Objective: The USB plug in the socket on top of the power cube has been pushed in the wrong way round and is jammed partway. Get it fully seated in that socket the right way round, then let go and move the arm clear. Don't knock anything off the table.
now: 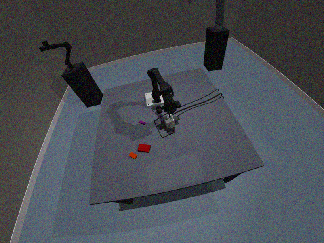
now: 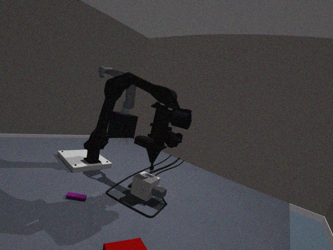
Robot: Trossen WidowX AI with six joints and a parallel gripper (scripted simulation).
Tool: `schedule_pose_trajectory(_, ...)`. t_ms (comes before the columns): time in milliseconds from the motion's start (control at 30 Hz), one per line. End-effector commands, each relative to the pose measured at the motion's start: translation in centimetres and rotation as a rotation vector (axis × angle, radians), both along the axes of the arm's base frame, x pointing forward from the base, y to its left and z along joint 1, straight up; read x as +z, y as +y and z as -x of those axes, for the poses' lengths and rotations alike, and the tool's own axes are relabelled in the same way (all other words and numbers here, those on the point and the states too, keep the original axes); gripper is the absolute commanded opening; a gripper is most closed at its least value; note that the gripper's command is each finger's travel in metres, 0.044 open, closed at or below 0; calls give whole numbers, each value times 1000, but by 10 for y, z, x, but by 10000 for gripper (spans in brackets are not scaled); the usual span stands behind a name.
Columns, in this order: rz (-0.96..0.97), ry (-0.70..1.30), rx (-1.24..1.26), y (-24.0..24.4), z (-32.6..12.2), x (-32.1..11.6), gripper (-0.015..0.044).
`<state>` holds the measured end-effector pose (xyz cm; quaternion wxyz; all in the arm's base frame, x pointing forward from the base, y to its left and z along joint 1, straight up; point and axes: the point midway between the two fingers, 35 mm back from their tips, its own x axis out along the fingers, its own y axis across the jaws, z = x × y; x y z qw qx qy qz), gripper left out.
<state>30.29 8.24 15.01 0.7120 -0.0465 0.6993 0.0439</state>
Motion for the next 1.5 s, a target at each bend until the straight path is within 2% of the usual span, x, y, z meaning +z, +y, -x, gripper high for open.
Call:
schedule_pose_trajectory(0, -2, -1, -97, 0, 0, 0, 0)
schedule_pose_trajectory(1467, -23, -4, -1249, 0, 0, 0, 0)
